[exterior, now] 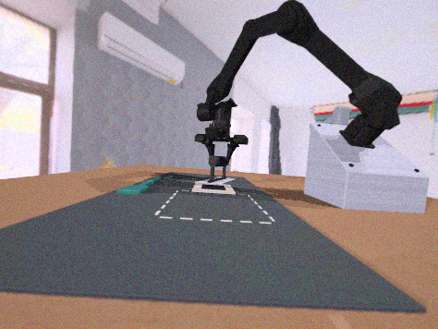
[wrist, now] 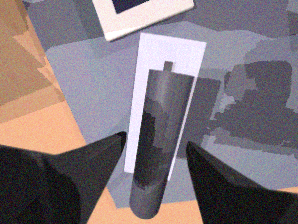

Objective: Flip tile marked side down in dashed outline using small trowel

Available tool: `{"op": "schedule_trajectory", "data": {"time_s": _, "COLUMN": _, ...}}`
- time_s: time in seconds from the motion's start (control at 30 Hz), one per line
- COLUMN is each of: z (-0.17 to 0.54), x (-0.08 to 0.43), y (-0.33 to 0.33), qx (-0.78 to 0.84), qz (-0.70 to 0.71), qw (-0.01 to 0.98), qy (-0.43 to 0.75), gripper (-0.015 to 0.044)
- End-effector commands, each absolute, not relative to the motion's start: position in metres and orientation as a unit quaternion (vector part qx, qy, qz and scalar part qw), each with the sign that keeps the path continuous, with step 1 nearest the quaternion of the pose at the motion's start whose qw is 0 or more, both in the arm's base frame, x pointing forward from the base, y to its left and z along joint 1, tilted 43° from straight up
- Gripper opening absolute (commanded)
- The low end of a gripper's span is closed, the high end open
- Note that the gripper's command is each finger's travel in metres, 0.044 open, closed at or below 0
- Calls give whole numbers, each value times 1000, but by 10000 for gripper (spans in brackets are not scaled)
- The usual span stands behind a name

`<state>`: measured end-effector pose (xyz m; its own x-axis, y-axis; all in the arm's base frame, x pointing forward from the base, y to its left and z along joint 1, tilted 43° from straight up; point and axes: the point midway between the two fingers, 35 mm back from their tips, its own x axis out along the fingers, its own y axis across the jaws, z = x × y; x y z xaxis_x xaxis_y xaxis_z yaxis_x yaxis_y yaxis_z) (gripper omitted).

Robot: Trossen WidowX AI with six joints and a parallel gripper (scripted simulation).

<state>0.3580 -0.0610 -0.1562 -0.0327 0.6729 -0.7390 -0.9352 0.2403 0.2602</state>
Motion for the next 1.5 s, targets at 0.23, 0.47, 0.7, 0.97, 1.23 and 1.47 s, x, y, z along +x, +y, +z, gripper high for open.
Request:
{"op": "schedule_trajectory", "data": {"time_s": 0.23, "z": -124, "x": 357, "y": -89, "qx": -164, "qz": 596, "qw": 676, "qy": 401, "gripper": 270}}
{"op": "schedule_trajectory", "data": {"time_s": 0.47, "z": -122, "x": 357, "y": -91, "qx": -164, "qz": 596, "qw": 676, "qy": 401, "gripper": 270}}
{"op": "schedule_trajectory", "data": {"time_s": 0.7, "z": -114, "x": 359, "y": -99, "qx": -162, "qz": 590, "qw": 682, "qy": 401, "gripper": 300}}
{"op": "schedule_trajectory", "data": {"time_s": 0.97, "z": -125, "x": 361, "y": -108, "qx": -117, "qz": 515, "qw": 719, "qy": 452, "gripper": 300}}
{"op": "schedule_trajectory", "data": {"time_s": 1.23, "z": -133, "x": 360, "y": -110, "qx": -73, "qz": 463, "qw": 737, "qy": 488, "gripper": 300}}
{"op": "schedule_trajectory", "data": {"time_s": 1.47, "z": -139, "x": 359, "y": -110, "qx": -33, "qz": 416, "qw": 749, "qy": 514, "gripper": 300}}
